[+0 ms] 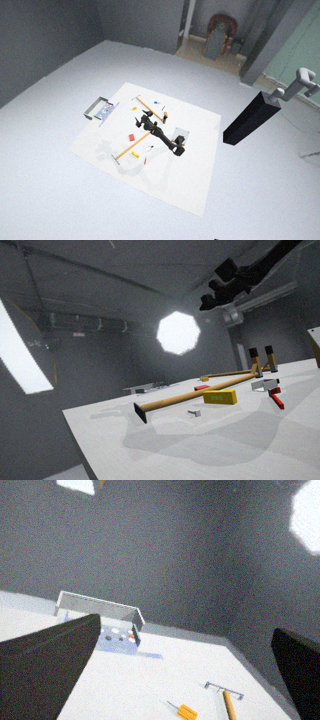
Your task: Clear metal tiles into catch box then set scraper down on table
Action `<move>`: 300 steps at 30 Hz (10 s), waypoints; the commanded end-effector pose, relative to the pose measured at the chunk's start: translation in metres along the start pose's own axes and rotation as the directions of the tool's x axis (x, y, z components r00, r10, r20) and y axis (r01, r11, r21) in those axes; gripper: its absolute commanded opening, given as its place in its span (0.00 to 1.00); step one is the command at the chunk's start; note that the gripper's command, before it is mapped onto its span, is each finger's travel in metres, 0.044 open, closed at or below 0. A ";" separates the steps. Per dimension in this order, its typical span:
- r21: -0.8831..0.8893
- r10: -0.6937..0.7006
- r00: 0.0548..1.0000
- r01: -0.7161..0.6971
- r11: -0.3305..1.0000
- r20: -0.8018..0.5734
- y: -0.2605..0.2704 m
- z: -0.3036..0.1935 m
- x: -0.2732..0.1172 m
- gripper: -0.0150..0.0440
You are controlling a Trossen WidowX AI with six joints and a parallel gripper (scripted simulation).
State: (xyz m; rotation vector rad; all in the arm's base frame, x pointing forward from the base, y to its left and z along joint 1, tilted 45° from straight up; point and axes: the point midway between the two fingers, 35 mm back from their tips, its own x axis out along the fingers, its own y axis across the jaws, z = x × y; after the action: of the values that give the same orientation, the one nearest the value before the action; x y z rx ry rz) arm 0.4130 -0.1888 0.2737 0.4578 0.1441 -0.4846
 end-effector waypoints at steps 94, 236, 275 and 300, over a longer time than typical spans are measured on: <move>0.789 0.175 0.882 -0.470 0.395 0.438 0.260 -0.001 -0.221 1.00; -0.308 -0.192 0.930 0.092 0.947 -0.314 0.085 -0.137 0.051 0.25; -0.439 -0.325 0.720 0.032 0.898 -0.613 -0.012 -0.182 0.062 0.25; -0.418 -0.339 0.530 -0.032 0.908 -0.778 -0.068 -0.206 0.050 0.25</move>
State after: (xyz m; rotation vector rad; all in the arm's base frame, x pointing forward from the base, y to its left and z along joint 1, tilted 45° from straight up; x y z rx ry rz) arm 0.4240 -0.1664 0.0574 0.2374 1.2053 -0.3812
